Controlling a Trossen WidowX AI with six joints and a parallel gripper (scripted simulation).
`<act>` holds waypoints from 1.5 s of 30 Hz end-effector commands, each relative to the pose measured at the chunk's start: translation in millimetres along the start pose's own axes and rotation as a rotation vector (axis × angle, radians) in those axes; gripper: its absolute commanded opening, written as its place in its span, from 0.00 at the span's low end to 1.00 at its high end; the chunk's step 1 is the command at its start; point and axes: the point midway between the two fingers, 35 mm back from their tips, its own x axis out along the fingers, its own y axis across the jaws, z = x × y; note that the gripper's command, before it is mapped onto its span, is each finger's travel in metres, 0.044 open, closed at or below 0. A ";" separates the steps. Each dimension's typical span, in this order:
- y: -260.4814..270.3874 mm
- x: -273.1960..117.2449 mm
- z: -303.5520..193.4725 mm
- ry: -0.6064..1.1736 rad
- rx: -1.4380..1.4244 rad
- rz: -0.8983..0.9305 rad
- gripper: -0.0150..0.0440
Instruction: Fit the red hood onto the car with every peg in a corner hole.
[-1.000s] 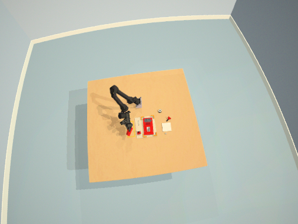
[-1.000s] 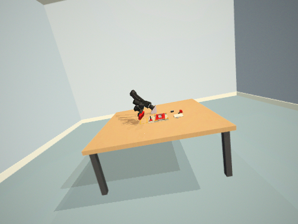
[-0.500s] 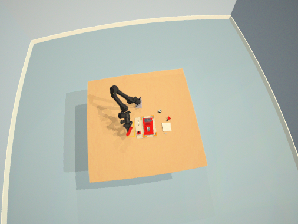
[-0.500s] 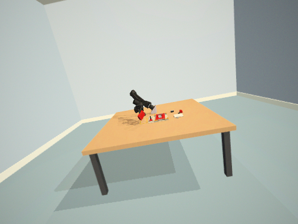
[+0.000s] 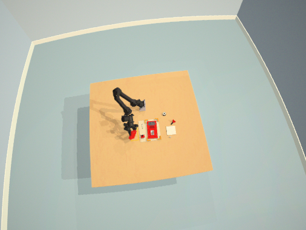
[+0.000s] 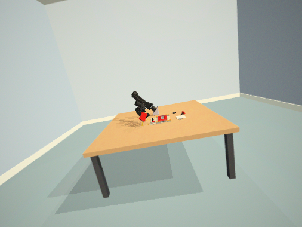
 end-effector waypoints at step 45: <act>-39.2 10.7 27.3 0.026 0.986 0.019 0.57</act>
